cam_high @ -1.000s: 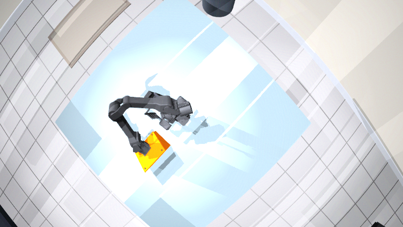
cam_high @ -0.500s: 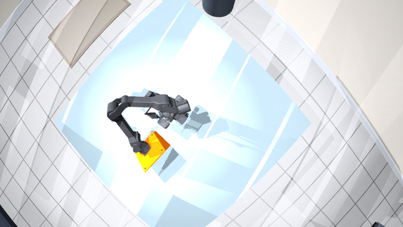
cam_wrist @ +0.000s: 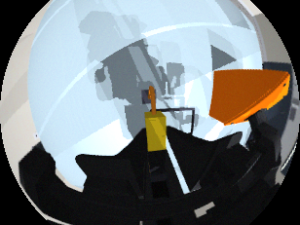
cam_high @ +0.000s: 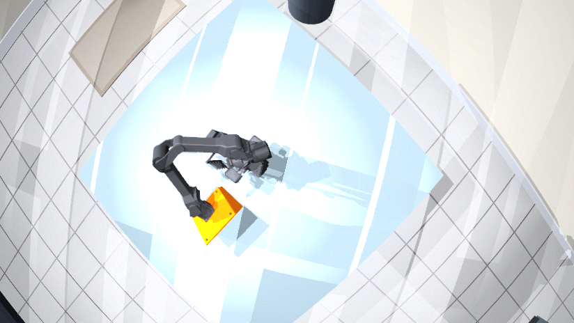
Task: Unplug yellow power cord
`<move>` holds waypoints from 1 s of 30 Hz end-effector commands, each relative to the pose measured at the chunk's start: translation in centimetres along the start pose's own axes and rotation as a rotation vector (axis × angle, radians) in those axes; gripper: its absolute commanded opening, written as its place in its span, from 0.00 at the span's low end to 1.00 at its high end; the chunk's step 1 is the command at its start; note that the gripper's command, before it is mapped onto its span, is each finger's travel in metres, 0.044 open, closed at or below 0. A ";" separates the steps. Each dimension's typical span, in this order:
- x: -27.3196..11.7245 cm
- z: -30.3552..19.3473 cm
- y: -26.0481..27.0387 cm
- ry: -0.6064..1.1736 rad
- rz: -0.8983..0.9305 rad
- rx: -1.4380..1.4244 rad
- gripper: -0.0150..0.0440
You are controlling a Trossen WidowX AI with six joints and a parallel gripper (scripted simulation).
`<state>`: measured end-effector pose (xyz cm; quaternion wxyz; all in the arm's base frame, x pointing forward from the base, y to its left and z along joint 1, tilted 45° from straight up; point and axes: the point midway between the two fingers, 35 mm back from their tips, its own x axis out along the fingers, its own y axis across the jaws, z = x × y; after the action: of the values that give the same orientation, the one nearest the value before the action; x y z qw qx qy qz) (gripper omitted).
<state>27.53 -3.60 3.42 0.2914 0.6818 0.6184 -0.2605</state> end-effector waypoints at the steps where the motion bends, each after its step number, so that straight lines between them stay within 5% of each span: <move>1: -0.1 0.0 0.0 0.000 0.001 0.001 0.26; 24: -0.3 3.3 0.3 -0.003 0.002 0.003 0.25; 30: 0.2 2.5 -0.1 0.003 0.004 0.006 0.52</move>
<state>27.59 -5.52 1.53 0.2899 0.6830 0.6178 -0.2604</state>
